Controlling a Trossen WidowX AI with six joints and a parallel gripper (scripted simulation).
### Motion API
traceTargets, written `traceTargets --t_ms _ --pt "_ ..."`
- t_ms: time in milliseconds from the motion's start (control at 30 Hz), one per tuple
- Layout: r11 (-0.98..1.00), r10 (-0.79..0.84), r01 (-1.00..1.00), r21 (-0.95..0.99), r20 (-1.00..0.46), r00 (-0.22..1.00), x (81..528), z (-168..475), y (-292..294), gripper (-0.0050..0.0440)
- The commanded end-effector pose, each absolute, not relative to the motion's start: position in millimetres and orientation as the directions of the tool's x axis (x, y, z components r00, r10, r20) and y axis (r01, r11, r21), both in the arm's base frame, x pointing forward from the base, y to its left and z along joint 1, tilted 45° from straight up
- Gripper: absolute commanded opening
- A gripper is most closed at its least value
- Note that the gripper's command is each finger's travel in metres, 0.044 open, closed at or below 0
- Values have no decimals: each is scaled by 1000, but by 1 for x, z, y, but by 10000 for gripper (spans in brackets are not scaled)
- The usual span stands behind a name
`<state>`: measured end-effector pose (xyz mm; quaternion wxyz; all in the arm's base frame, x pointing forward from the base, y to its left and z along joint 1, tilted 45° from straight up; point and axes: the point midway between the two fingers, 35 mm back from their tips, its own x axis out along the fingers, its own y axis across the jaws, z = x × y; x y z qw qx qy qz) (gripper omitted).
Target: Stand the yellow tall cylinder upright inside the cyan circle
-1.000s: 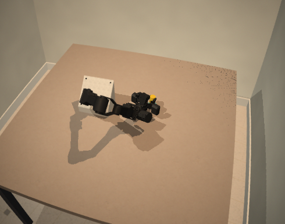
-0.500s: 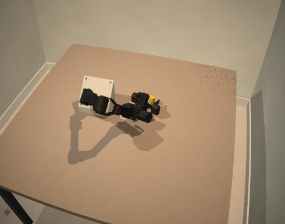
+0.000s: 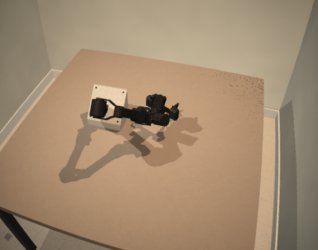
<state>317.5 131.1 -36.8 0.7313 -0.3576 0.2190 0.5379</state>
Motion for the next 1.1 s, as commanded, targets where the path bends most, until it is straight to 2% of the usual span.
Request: traceTargets --t_ms 0,267,433,633,733,800,900,1067 --pt "170 631 -945 -280 -706 322 308 -18 145 400" --pt "185 587 -957 -223 -756 290 313 -25 148 400" --pt "245 414 -966 -84 -892 183 324 -46 160 400" --pt "304 206 -953 -10 -976 76 326 -58 169 400" --pt "329 89 -944 1 -996 30 325 -60 173 400" --pt "329 89 -944 1 -996 30 325 -60 173 400" --pt "349 -61 -937 -2 -998 -21 321 -59 176 400" --pt "351 -274 -934 -65 -961 -36 320 -51 183 400"
